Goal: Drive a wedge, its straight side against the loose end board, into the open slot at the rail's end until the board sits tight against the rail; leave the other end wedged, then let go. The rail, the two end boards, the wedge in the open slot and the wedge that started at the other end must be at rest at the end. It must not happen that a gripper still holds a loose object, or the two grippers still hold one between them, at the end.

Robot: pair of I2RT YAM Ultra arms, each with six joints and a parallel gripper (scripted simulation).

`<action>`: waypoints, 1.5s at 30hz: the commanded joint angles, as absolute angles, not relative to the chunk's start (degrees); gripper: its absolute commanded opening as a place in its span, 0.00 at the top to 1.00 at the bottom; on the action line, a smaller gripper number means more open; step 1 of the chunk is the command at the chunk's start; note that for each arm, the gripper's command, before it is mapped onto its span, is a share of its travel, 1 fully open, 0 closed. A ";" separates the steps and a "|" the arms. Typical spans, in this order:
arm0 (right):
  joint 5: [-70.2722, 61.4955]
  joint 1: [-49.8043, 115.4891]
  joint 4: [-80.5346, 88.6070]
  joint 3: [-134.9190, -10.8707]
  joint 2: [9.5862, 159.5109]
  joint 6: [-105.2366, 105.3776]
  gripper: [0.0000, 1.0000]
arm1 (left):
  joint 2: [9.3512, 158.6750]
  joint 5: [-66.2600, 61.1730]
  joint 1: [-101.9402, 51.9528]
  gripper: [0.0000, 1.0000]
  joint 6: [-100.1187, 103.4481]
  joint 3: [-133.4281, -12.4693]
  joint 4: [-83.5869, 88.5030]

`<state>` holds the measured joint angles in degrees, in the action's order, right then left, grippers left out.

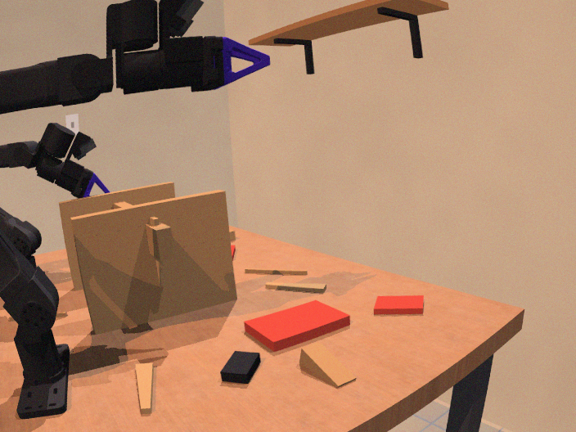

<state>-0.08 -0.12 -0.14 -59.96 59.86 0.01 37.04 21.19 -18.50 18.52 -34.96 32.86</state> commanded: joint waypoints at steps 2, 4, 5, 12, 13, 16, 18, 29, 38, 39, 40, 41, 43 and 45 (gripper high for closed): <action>0.19 0.30 -1.31 -60.55 60.30 0.33 0.80 | 34.10 22.54 -20.44 1.00 19.83 -37.56 36.54; 0.19 0.30 -1.31 -60.55 60.30 0.33 0.80 | 34.10 22.54 -20.44 1.00 19.83 -37.56 36.54; 0.19 0.30 -1.31 -60.55 60.30 0.33 0.80 | 33.55 23.19 -21.21 1.00 20.30 -37.96 37.71; 0.19 0.30 -1.31 -60.55 60.30 0.33 0.80 | 31.07 26.08 -25.03 1.00 22.68 -40.25 42.91; 0.19 0.30 -1.31 -60.55 60.30 0.33 0.80 | 30.68 26.63 -25.76 1.00 23.14 -40.69 43.92; 0.19 0.30 -1.31 -60.55 60.30 0.33 0.80 | 29.91 28.32 -27.90 1.00 24.52 -41.79 46.33; 0.19 0.30 -1.31 -60.55 60.30 0.33 0.80 | 29.24 29.69 -29.70 1.00 25.68 -42.77 48.49; 0.19 0.30 -1.31 -60.55 60.30 0.33 0.80 | 28.64 36.35 -38.41 1.00 31.99 -46.47 56.39; 0.19 0.30 -1.31 -60.55 60.30 0.33 0.80 | 31.83 42.42 -46.25 1.00 38.29 -49.15 62.65; 0.19 0.30 -1.31 -60.55 60.30 0.33 0.80 | 31.66 43.32 -47.17 1.00 39.62 -49.30 63.43; 0.19 0.30 -1.31 -60.55 60.30 0.33 0.80 | 32.39 43.50 -47.37 1.00 39.87 -49.60 63.63; 0.19 0.30 -1.31 -60.55 60.30 0.33 0.80 | 31.92 43.69 -47.53 1.00 40.19 -49.44 63.79; 0.19 0.30 -1.31 -60.55 60.30 0.33 0.80 | 31.63 43.92 -47.60 1.00 40.61 -49.79 63.98; 0.19 0.30 -1.31 -60.55 60.30 0.33 0.80 | 31.82 44.04 -47.77 1.00 40.80 -49.92 64.10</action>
